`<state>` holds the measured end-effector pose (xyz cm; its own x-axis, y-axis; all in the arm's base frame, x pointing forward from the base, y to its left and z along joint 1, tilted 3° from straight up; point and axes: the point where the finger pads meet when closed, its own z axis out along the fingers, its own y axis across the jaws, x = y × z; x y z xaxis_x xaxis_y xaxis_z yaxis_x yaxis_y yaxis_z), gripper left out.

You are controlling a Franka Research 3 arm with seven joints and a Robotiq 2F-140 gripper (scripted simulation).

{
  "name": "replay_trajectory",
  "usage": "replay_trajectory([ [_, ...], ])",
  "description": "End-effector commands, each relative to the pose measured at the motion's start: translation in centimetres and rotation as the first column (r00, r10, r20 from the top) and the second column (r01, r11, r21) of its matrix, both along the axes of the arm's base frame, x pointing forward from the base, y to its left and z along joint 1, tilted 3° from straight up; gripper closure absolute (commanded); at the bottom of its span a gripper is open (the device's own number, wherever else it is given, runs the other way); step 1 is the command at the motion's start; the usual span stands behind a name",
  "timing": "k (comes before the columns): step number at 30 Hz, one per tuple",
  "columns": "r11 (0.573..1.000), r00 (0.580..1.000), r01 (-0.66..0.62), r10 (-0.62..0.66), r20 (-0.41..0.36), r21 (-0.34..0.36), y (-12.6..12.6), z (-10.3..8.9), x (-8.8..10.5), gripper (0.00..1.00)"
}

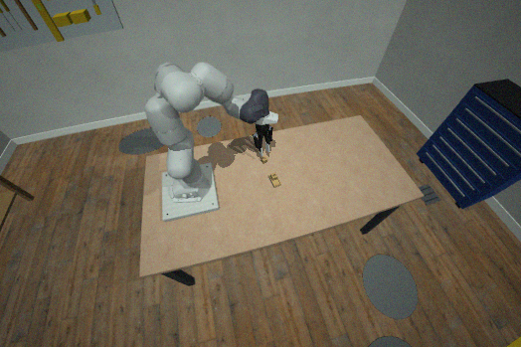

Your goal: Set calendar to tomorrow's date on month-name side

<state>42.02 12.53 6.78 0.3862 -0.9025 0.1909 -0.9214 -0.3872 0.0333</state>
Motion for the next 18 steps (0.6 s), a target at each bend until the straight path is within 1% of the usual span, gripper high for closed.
replay_trajectory([
  [1, 0.989, 0.993, 0.111, -0.105, 0.059, -0.097, -0.33, -0.01, -0.05, 0.71],
  [4, 0.989, 0.993, 0.111, -0.105, 0.059, -0.098, 0.00, -0.08, -0.15, 0.71],
  [6, 0.987, 0.993, 0.110, -0.104, 0.060, -0.113, 0.04, -0.16, -0.27, 0.71],
  [8, 0.982, 0.993, 0.110, -0.101, 0.064, -0.152, 0.11, -0.33, -0.53, 0.71],
  [10, 0.971, 0.992, 0.110, -0.095, 0.080, -0.210, 0.17, -0.47, -0.72, 0.71],
  [12, 0.971, 0.992, 0.110, -0.095, 0.080, -0.210, 0.17, -0.47, -0.72, 0.71],
  [13, 0.964, 0.991, 0.111, -0.091, 0.093, -0.241, 0.19, -0.48, -0.72, 0.71],
  [14, 0.960, 0.991, 0.112, -0.089, 0.101, -0.257, 0.20, -0.46, -0.69, 0.71],
  [18, 0.948, 0.989, 0.116, -0.082, 0.125, -0.295, 0.23, -0.38, -0.53, 0.71],
])
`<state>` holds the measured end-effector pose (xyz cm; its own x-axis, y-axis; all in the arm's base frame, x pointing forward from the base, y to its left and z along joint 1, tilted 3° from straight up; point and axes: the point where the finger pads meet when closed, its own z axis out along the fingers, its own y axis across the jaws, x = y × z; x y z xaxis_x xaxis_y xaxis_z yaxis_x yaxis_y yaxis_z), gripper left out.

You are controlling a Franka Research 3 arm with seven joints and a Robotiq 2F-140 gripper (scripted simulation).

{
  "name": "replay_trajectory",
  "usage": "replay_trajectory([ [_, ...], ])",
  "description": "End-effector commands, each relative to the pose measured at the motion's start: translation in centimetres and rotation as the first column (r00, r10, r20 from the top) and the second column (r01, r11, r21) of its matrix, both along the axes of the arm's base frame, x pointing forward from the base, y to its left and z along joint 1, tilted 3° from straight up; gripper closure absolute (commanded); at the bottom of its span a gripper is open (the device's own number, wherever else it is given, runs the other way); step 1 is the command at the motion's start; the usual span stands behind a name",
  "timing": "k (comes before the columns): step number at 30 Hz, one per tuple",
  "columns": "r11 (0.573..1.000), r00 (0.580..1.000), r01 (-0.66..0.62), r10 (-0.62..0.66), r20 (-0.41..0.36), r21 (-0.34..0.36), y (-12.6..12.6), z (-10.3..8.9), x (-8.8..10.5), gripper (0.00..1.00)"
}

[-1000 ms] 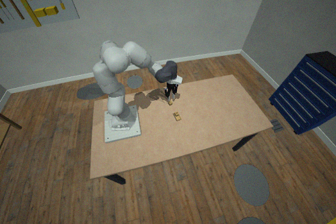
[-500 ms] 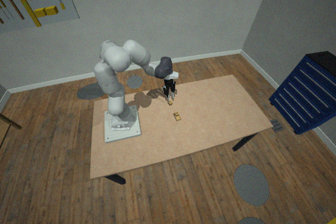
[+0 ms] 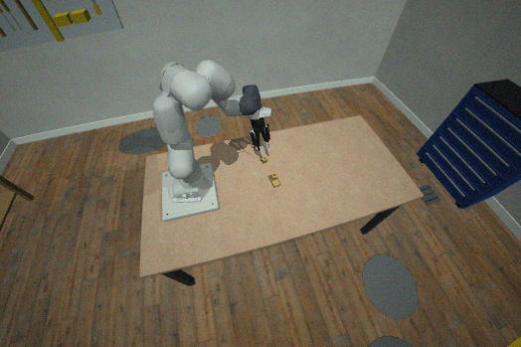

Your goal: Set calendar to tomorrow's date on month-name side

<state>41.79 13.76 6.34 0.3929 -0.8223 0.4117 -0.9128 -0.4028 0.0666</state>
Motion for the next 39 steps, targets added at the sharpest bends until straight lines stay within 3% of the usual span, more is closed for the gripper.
replay_trajectory([
  [1, 0.988, 0.989, 0.128, -0.120, 0.084, -0.088, -0.97, 0.12, -0.19, 0.71],
  [11, 0.984, 0.988, 0.128, -0.115, 0.105, -0.124, -0.63, 0.01, -0.16, 0.71],
  [17, 0.951, 0.983, 0.135, -0.092, 0.160, -0.279, -0.53, -0.26, -0.37, 0.71],
  [22, 0.930, 0.977, 0.140, -0.075, 0.198, -0.338, -0.39, -0.15, -0.18, 0.71],
  [39, 0.929, 0.977, 0.140, -0.074, 0.200, -0.341, -0.13, -0.37, -0.25, 0.71],
])
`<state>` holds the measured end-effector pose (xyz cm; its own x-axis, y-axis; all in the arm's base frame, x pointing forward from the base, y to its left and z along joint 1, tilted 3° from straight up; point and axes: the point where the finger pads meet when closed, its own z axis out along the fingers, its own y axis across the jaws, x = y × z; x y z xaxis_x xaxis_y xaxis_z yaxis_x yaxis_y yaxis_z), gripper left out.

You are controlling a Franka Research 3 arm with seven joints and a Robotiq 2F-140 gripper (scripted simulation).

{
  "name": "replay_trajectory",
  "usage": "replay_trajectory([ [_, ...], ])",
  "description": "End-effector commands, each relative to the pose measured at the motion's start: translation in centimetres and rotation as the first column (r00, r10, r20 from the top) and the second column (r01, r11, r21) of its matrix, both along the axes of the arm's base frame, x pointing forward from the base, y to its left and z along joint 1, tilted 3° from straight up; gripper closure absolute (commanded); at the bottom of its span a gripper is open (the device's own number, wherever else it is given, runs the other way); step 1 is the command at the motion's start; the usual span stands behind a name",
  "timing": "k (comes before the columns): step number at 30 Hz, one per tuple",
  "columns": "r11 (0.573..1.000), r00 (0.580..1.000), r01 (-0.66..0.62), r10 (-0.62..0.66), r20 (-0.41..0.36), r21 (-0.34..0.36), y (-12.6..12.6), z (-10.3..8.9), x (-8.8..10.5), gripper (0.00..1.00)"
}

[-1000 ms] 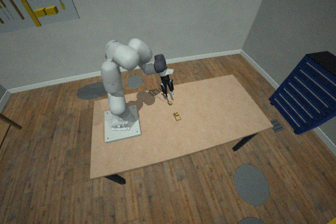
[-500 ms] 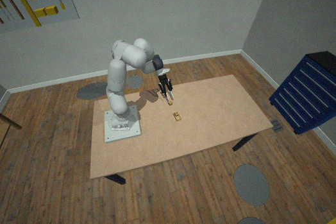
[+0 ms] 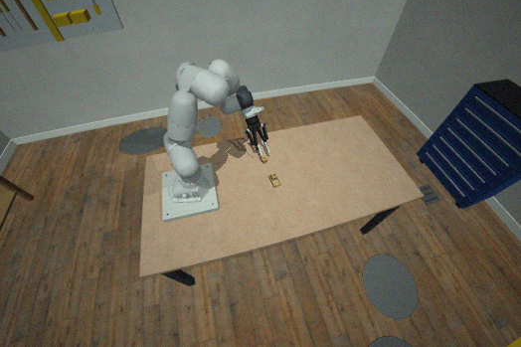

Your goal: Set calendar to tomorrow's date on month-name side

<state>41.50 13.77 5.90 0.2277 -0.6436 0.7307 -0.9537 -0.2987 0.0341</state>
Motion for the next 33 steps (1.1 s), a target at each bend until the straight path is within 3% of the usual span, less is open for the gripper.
replay_trajectory([
  [1, 1.000, 1.000, 0.017, -0.017, 0.020, -0.003, -0.1, 0.1, 0.0, 0.71],
  [23, 1.000, 1.000, 0.017, -0.017, 0.020, -0.003, -0.2, -1.4, 0.0, 0.71],
  [33, 1.000, 1.000, 0.017, -0.017, 0.020, -0.003, -0.3, -3.2, 0.0, 0.71],
])
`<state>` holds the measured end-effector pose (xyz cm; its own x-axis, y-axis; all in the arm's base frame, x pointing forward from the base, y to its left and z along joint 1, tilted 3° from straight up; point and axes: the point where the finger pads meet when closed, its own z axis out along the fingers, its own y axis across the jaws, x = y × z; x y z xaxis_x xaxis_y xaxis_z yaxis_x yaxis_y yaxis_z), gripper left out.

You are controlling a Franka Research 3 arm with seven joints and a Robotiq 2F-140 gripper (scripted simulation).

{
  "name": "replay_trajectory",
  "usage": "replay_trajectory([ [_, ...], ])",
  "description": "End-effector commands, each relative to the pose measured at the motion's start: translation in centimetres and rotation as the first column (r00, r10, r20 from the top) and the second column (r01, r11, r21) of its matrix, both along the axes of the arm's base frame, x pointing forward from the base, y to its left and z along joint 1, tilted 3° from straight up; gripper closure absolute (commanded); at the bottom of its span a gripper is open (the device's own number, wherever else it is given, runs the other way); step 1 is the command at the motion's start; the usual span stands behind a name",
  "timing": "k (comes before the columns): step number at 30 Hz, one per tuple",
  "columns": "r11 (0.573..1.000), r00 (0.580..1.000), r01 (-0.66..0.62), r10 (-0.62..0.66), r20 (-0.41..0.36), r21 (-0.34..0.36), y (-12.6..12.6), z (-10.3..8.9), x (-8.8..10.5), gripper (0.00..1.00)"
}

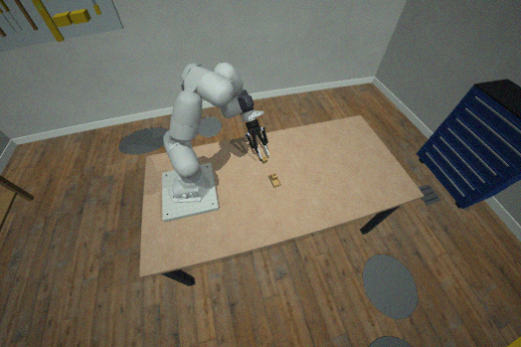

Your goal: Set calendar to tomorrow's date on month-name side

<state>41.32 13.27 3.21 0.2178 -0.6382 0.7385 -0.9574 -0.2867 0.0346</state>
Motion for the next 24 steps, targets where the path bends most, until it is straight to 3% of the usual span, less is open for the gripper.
replay_trajectory([
  [1, 1.000, 1.000, 0.005, -0.005, 0.017, 0.007, 0.2, -0.7, 0.2, 0.71],
  [24, 1.000, 1.000, 0.005, -0.005, 0.017, 0.007, 0.1, -3.8, 0.2, 0.71],
])
